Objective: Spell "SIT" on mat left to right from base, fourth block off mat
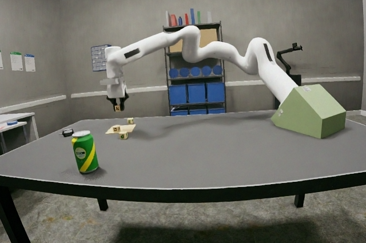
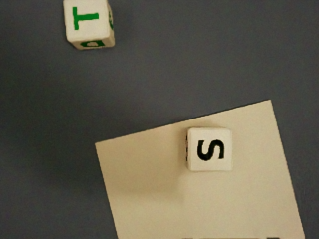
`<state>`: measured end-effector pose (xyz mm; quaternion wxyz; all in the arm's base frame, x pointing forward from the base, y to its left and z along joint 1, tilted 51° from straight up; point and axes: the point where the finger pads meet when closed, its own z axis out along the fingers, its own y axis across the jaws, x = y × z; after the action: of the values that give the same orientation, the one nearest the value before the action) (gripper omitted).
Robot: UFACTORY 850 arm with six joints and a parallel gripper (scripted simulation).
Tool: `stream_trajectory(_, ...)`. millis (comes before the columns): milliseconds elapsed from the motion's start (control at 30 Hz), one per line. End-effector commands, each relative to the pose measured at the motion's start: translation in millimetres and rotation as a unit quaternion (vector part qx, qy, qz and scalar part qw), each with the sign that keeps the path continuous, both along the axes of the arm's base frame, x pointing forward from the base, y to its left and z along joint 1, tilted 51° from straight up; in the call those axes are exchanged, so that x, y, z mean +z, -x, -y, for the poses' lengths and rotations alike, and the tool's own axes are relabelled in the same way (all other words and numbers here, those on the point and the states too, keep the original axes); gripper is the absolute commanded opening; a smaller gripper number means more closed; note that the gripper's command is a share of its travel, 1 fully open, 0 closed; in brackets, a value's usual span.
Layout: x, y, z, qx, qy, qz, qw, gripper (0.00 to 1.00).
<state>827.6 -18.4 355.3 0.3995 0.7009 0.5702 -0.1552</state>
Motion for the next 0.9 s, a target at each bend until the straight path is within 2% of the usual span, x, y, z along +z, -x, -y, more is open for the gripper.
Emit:
stream_trajectory(0,0.7,-0.5,-1.1,0.0,0.0,0.0,1.0,0.28)
stream_trajectory(367,-5.7,-3.2,6.4,0.0,0.0,0.0,1.0,0.28)
stream_trajectory(867,-42.7,-18.9,49.6,0.0,0.0,0.0,1.0,0.28)
